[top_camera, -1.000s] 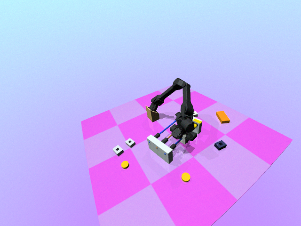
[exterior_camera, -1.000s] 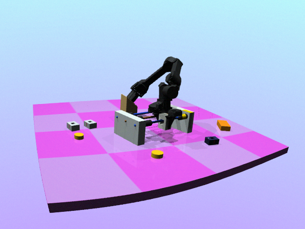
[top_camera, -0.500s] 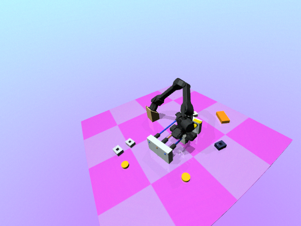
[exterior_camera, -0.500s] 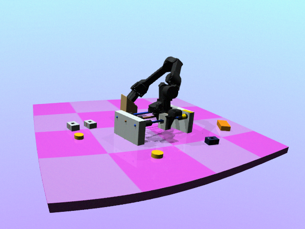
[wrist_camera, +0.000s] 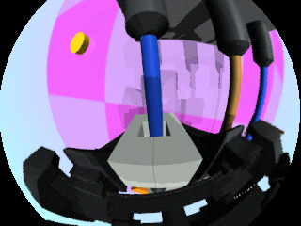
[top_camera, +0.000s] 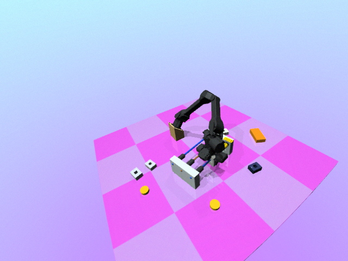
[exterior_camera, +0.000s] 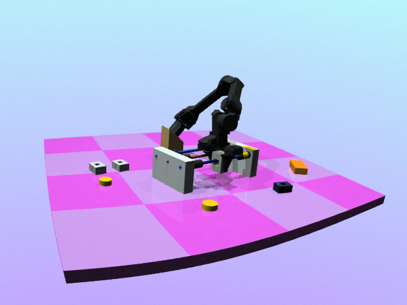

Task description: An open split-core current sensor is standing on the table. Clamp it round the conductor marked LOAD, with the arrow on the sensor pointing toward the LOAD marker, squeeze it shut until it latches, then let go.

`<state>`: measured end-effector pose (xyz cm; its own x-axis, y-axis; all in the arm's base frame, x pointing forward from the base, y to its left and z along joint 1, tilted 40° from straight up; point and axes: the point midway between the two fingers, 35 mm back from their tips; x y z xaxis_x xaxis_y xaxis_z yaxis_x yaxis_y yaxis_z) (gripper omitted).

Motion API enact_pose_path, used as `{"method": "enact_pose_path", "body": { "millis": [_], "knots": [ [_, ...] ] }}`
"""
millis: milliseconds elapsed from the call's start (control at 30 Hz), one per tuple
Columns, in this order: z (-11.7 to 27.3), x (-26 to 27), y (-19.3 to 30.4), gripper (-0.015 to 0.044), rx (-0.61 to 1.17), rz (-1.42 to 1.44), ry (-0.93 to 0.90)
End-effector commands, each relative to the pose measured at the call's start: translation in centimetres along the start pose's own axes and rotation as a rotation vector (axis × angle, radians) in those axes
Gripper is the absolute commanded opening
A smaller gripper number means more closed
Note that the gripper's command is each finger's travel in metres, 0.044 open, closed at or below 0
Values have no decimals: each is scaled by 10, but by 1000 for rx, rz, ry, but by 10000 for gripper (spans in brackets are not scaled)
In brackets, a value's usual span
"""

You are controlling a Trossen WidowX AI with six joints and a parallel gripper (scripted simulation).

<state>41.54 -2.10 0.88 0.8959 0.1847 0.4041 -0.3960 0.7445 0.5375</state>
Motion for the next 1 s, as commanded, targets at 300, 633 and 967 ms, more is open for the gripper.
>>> {"method": "enact_pose_path", "body": {
  "millis": [300, 633, 967],
  "knots": [
    [0, 0, 0, 257, 0, 0, 0],
    [0, 0, 0, 190, 0, 0, 0],
    [0, 0, 0, 123, 0, 0, 0]
  ]
}}
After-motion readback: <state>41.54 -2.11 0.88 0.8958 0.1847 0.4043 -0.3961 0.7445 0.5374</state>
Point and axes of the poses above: the point midway between the two fingers, 35 mm back from their tips, its own z axis back along the fingers, its own x axis across the jaws, y = z × x, and after that the axes turned 13 degrees about z, right-handed
